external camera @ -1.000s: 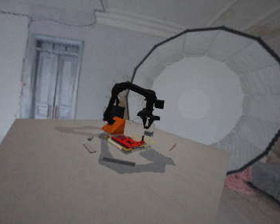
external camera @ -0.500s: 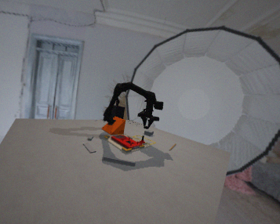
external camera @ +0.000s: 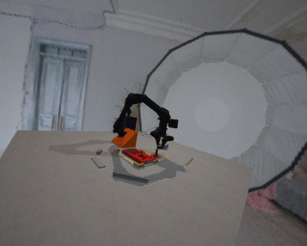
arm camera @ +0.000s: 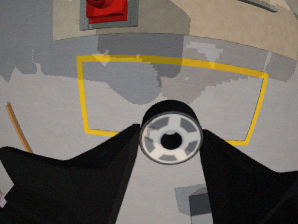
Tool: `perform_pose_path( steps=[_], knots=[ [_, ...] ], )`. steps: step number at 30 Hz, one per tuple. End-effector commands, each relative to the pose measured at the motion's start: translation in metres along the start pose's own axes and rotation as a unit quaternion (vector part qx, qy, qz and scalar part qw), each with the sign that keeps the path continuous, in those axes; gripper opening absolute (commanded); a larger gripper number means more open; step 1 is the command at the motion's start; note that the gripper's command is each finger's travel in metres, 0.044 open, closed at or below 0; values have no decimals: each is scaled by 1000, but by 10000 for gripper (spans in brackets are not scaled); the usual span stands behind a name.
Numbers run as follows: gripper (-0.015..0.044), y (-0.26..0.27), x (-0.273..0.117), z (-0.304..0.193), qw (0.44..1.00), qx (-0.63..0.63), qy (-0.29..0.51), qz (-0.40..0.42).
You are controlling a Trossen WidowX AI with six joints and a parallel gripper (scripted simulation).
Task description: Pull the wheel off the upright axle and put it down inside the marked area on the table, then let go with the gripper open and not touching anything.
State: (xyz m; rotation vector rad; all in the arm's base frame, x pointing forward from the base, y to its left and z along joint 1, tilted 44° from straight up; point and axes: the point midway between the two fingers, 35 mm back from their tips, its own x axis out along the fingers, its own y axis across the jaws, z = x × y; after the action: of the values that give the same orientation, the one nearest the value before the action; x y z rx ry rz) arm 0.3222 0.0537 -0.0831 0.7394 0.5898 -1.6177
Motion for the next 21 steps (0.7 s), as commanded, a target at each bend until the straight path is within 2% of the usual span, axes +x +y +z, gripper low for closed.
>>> perform_pose_path(
  steps=[1, 8, 19, 21],
  knots=[
    [0, -4, 28, 1, 1000, -6, -7, -4],
    [0, -5, 43, 3, 1000, -6, -8, -4],
    [289, -5, 36, 3, 1000, -2, -6, -7],
    [300, -4, 26, 2, 1000, -3, -6, -7]
  ],
)
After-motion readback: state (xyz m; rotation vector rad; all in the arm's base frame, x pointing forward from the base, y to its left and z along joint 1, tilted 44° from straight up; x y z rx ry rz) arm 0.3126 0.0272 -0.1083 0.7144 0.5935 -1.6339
